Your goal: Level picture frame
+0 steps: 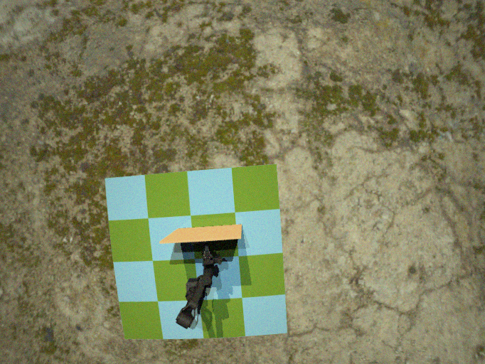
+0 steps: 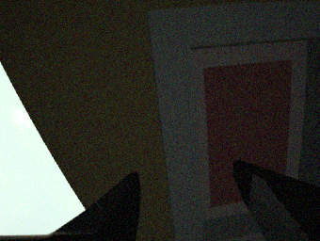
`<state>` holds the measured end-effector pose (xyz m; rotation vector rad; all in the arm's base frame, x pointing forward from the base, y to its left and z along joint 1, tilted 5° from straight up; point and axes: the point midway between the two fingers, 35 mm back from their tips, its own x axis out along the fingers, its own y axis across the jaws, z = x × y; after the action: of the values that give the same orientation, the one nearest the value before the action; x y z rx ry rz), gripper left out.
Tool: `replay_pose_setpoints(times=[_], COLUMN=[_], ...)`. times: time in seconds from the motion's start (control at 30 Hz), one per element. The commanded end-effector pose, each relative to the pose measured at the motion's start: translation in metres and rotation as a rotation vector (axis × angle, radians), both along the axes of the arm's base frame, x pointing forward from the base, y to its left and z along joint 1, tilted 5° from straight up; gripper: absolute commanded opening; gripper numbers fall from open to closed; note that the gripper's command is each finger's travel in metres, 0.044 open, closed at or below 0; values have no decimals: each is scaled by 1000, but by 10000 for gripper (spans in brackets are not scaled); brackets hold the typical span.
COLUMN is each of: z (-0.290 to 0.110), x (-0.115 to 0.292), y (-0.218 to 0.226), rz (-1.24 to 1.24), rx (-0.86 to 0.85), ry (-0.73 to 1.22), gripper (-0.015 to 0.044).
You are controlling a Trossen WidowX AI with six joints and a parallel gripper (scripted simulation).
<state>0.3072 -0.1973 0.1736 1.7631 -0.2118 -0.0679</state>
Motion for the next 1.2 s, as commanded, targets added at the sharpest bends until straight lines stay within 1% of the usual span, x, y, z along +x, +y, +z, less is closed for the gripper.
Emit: replay_pose_setpoints(times=[0.0, 0.4, 1.17], z=[2, 4, 4], x=[6, 25, 25], y=[-2, -5, -5], rz=[-4, -4, -4], rx=[-6, -7, -7], ry=[-3, -4, -4], gripper=[260, 260, 260])
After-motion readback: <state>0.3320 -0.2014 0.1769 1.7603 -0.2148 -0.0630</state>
